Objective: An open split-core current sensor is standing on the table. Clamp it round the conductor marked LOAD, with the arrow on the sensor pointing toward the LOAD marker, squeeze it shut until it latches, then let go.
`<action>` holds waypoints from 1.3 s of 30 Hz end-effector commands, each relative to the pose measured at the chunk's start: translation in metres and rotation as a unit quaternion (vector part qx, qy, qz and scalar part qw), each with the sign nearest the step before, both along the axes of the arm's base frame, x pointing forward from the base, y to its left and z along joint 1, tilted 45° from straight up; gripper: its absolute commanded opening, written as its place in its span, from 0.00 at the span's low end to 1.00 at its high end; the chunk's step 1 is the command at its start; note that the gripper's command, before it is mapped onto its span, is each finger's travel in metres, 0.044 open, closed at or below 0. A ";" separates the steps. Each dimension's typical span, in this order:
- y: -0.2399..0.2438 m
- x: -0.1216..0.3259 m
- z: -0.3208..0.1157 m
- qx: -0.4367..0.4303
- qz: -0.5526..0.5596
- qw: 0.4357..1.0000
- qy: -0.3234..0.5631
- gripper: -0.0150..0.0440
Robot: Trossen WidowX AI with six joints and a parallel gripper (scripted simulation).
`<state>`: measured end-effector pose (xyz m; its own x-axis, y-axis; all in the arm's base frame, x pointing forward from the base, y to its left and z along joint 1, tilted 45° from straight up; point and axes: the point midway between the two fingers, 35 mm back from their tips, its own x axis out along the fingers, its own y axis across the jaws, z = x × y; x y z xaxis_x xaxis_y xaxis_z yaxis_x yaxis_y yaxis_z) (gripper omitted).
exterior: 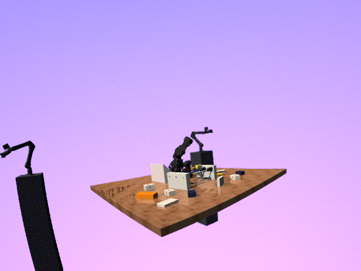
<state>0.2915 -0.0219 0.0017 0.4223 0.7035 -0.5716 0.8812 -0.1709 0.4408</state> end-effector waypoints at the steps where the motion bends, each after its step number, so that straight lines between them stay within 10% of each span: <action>1: 0.000 0.000 0.000 0.000 0.000 1.000 0.000 0.91; 16: 0.000 0.000 0.000 0.000 0.000 1.000 0.000 0.74; 27: 0.000 0.000 0.000 0.000 0.000 1.000 0.000 0.25; 39: 0.000 0.000 0.000 0.000 0.000 1.000 0.000 0.25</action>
<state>0.2915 -0.0220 0.0017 0.4227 0.7035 -0.5713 0.8810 -0.1711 0.4412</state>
